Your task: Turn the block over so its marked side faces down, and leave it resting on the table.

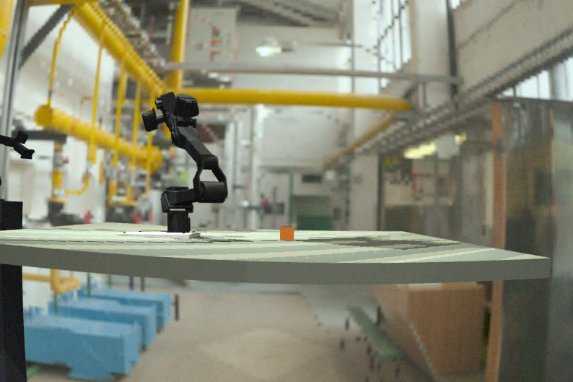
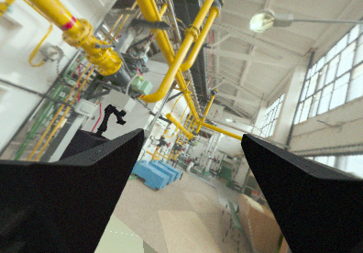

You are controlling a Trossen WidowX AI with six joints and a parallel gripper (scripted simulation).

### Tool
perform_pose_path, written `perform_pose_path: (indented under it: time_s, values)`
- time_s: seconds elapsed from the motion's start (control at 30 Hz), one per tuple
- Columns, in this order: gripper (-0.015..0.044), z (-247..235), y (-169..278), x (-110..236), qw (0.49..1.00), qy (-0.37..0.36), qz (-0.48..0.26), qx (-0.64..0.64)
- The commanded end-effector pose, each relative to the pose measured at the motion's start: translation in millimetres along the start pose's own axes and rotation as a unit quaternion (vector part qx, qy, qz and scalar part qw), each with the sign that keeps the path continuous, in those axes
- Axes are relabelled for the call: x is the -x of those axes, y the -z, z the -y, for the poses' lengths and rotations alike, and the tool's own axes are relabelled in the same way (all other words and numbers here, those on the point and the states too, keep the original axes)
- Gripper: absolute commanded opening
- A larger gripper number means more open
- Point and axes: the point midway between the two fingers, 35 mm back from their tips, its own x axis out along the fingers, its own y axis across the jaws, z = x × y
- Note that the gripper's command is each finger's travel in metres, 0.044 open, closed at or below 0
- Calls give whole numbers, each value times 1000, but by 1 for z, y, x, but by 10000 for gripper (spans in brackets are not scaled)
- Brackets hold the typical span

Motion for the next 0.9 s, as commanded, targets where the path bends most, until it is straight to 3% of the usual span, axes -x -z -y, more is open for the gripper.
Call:
perform_pose_path:
  time_s: [0.0, 0.23, 0.47, 0.67, 0.87]
  values:
    - [426, 0, 1, -1, 1000, 1, -5, 2]
    - [440, 30, 63, -32, 977, 70, -193, 52]
    - [440, 93, 132, -28, 903, 174, -389, 58]
    - [440, 158, 179, 12, 802, 277, -529, 21]
    - [440, 218, 207, 84, 672, 384, -631, -49]
